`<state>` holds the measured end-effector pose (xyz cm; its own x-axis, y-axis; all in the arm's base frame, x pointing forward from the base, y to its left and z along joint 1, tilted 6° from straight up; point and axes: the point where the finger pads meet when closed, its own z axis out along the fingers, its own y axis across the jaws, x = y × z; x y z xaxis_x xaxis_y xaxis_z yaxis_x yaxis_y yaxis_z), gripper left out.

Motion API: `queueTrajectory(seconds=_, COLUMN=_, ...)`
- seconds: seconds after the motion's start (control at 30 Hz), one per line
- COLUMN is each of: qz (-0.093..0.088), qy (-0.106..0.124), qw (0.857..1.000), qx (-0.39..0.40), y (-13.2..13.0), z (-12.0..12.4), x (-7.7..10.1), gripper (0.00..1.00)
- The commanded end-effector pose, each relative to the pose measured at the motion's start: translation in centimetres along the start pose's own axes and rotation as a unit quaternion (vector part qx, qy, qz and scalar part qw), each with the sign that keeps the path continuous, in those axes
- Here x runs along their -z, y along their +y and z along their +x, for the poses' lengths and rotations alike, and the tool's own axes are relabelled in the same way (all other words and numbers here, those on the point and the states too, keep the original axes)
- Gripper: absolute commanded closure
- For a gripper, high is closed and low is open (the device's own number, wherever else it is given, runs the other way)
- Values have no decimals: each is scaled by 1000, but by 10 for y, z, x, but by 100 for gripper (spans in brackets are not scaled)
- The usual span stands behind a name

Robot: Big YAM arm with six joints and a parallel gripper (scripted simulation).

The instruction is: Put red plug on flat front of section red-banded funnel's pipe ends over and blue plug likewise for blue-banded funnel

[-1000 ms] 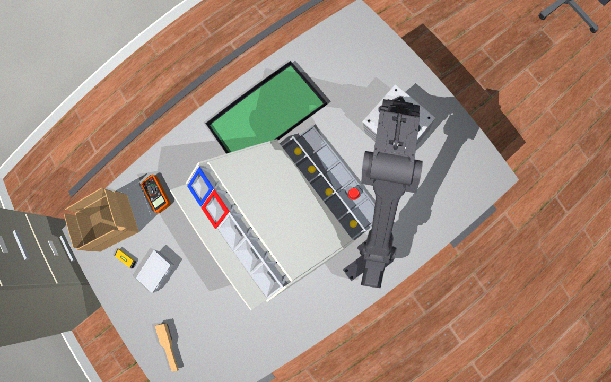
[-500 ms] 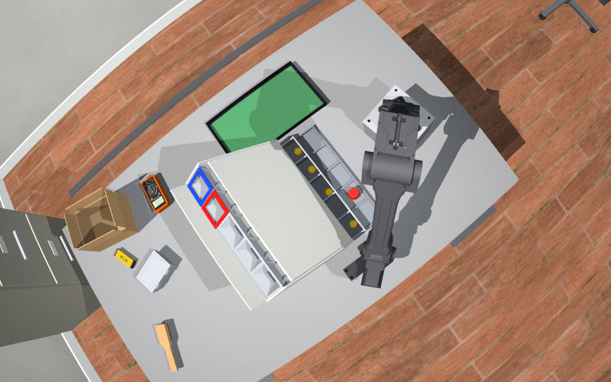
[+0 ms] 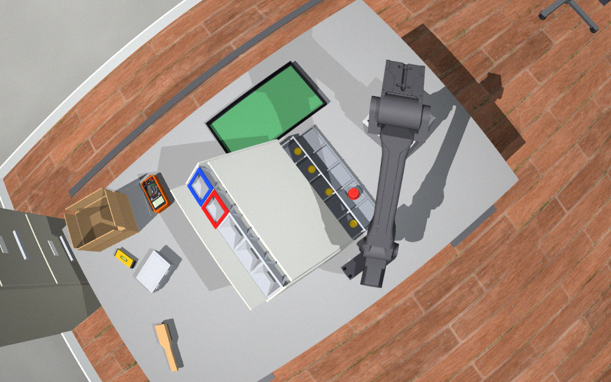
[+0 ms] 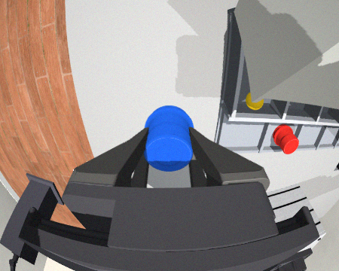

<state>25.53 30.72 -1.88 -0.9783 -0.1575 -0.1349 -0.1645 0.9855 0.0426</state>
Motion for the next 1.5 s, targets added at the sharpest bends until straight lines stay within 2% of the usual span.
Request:
queueTrajectory(seconds=0.0, qz=-7, qy=-9, qw=1000, qx=0, y=12, z=-7, x=26, gripper=100)
queueTrajectory(seconds=1.47, qz=2, qy=1, qw=1000, qx=0, y=13, z=-9, x=27, gripper=100)
